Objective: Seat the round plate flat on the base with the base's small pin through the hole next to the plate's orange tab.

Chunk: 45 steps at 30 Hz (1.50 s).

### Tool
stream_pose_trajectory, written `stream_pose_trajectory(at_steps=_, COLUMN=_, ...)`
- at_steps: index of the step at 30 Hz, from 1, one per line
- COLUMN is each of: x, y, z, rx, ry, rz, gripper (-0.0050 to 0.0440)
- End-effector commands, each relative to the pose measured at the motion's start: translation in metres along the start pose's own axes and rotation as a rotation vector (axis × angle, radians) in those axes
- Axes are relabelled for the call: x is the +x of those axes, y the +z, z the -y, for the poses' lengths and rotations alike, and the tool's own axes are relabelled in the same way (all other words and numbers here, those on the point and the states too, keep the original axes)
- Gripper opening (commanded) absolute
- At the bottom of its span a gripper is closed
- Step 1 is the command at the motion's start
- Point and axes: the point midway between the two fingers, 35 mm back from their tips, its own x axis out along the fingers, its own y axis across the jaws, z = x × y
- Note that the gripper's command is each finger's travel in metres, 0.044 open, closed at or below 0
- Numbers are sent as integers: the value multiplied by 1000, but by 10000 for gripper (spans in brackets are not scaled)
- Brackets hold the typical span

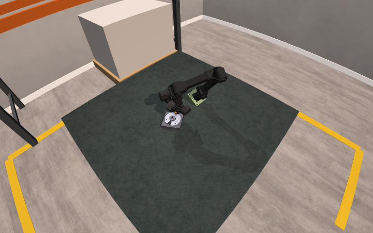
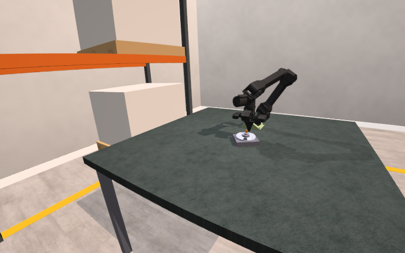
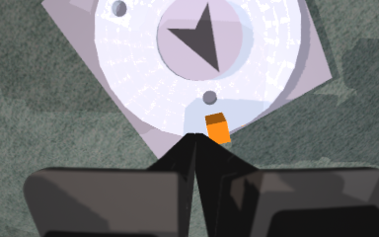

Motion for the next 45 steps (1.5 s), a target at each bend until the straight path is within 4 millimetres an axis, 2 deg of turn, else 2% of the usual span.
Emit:
stream_pose_trajectory(at_steps=1, x=-4, y=5, z=2, rx=-8, ry=-10, rz=12, gripper=-50)
stream_pose_trajectory(at_steps=45, x=-5, y=6, z=14, rx=-8, ry=-11, rz=12, gripper=-50)
